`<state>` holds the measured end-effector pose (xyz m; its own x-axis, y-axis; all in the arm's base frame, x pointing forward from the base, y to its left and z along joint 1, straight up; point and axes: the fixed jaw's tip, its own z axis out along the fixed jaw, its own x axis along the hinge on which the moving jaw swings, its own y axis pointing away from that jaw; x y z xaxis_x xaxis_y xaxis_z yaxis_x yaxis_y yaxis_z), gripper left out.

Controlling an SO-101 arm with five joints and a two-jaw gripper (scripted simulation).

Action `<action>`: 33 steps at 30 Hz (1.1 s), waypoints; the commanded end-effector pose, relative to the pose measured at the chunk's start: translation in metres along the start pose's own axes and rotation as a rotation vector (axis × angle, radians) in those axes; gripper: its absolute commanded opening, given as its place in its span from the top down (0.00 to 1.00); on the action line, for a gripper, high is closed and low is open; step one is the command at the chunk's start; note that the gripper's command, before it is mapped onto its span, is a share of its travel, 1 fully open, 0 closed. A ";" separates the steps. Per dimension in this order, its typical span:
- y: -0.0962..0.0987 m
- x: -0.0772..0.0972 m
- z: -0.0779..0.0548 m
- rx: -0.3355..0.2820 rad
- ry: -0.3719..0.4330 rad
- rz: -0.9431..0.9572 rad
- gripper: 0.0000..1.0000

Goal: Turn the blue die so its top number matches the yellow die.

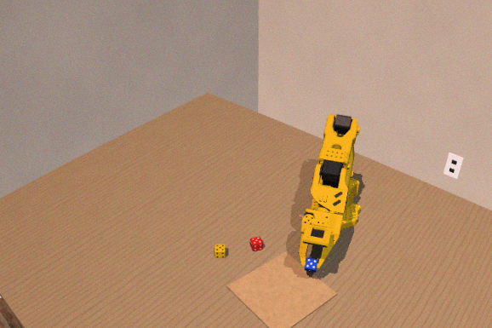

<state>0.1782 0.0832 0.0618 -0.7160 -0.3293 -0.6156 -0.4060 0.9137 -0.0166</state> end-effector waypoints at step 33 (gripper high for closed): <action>-0.027 -0.041 0.010 0.088 -0.363 0.090 1.00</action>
<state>0.2093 0.0741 0.0628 -0.5802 -0.2029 -0.7888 -0.3116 0.9501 -0.0152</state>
